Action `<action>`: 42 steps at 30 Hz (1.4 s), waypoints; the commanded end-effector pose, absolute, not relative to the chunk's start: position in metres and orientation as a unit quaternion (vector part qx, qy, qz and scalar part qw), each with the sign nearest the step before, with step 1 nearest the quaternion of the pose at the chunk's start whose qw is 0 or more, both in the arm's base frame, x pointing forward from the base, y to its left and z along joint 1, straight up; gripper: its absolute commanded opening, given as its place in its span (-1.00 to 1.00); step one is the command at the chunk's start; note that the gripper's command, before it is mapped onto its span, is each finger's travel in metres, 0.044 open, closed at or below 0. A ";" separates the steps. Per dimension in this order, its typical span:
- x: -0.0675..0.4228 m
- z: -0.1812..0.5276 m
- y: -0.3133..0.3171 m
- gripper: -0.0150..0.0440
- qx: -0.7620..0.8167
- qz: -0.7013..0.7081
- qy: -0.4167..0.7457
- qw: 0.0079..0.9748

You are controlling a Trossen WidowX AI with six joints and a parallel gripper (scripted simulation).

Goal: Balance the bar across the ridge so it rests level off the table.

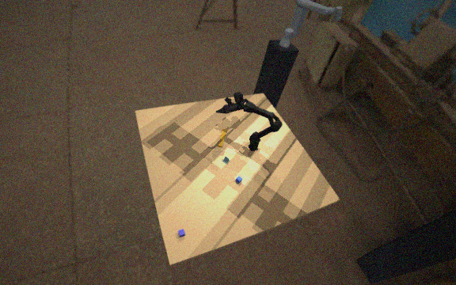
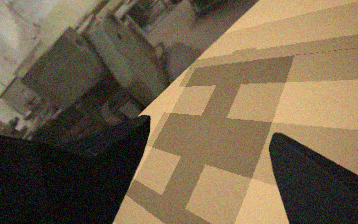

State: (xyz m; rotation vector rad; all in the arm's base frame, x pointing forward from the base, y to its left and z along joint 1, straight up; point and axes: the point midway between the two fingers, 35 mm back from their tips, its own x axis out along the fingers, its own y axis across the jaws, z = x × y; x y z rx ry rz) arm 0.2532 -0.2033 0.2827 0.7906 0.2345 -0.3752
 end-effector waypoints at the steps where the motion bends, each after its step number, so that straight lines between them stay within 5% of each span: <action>1: 0.256 0.269 -0.207 0.58 0.348 -0.188 0.148 0.906; 42: 0.240 0.162 -0.205 0.58 -0.092 -0.028 0.511 0.854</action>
